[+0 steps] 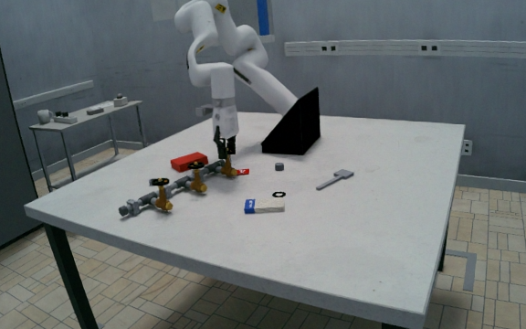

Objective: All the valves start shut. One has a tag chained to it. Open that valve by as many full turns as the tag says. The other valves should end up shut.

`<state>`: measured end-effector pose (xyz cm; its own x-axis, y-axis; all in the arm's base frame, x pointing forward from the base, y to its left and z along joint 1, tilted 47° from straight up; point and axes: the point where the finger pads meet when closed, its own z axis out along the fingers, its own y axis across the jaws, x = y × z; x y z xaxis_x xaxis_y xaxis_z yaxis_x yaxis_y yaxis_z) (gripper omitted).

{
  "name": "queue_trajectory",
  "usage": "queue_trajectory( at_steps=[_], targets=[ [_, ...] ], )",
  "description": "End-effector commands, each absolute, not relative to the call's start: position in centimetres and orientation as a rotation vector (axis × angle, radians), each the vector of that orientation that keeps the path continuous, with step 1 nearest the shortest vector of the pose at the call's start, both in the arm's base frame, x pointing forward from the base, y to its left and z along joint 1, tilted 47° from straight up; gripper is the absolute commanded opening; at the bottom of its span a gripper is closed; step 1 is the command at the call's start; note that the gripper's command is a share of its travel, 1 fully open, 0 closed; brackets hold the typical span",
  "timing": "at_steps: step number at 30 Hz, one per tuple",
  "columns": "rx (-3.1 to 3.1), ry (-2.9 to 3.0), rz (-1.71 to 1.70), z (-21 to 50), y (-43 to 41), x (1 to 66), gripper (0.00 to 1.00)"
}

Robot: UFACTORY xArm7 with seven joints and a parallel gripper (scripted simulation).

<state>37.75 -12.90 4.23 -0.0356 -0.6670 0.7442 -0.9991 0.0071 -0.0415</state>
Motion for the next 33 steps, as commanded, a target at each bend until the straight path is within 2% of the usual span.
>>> queue_trajectory(
  at_steps=[1, 14, 33],
  targets=[
    [1.739, -1.726, 0.798, 4.25, -12.74, 37.91, 0.0],
    [1.935, -1.421, 0.665, 4.25, -12.74, 37.91, 0.0],
    [2.285, -0.329, 0.184, 4.25, -12.74, 37.91, 0.0]
  ],
)
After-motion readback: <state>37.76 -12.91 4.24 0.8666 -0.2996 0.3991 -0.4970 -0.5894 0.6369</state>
